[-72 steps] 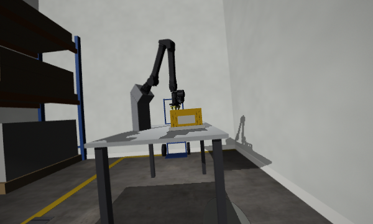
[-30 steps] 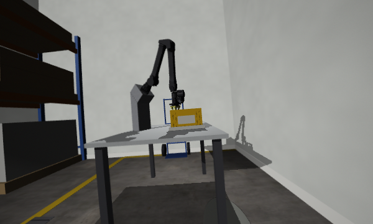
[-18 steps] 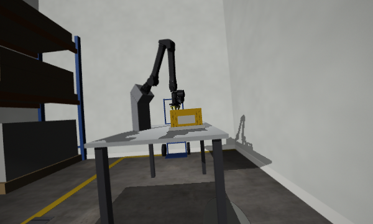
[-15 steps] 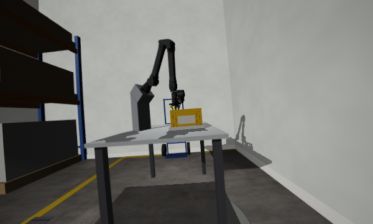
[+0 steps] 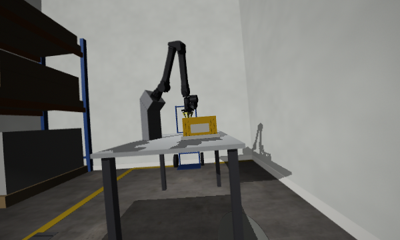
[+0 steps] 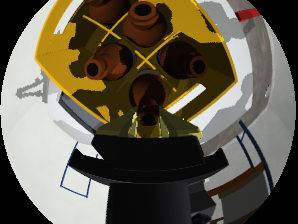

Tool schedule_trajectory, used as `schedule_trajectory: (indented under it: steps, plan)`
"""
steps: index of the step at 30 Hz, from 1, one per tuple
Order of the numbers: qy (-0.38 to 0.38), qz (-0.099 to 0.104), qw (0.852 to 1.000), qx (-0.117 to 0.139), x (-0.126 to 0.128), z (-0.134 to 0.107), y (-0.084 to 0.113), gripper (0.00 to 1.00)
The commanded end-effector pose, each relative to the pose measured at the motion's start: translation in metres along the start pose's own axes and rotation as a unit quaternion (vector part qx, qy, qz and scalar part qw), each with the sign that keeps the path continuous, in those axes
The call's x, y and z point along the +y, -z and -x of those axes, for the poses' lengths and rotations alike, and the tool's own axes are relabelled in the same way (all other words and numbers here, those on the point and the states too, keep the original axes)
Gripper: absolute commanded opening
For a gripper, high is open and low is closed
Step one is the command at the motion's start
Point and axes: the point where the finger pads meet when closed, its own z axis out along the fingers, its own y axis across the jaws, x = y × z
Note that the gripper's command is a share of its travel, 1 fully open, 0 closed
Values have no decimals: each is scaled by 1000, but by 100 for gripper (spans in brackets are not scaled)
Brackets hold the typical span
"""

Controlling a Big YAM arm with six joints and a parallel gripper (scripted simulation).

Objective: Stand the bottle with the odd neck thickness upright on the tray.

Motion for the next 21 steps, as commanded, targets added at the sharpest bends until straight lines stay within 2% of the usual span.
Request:
schedule_trajectory:
  steps: [1,21]
  plan:
    - [-1,7,1000,-3,5,-1,11,0]
    - [-1,8,1000,-4,6,1,29,0]
